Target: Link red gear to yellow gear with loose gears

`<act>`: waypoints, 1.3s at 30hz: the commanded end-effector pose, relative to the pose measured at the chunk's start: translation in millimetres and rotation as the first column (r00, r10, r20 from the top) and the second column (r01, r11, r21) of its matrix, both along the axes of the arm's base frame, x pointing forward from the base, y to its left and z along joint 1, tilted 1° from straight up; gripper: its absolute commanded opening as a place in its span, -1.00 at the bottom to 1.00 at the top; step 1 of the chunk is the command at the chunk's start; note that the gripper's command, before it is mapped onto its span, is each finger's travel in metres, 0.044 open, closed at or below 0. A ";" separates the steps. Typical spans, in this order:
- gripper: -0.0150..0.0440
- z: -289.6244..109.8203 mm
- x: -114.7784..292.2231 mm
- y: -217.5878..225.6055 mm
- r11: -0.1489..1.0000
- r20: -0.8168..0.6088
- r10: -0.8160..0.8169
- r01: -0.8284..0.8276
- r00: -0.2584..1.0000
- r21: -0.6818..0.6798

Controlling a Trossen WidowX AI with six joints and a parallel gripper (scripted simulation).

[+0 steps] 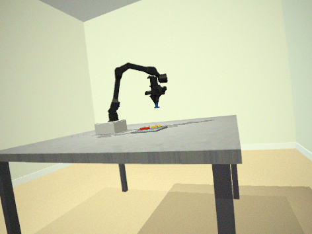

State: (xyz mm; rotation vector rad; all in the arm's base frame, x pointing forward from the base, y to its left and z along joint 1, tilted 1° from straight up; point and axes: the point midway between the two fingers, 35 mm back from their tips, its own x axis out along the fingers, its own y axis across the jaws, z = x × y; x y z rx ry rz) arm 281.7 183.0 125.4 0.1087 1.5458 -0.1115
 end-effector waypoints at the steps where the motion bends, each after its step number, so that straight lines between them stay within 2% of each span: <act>1: -0.49 -1.0 2.2 -6.5 1.000 0.002 0.000 0.000 1.000 0.001; 39: -0.49 -51.6 14.8 -98.7 1.000 0.003 0.000 0.000 1.000 -0.006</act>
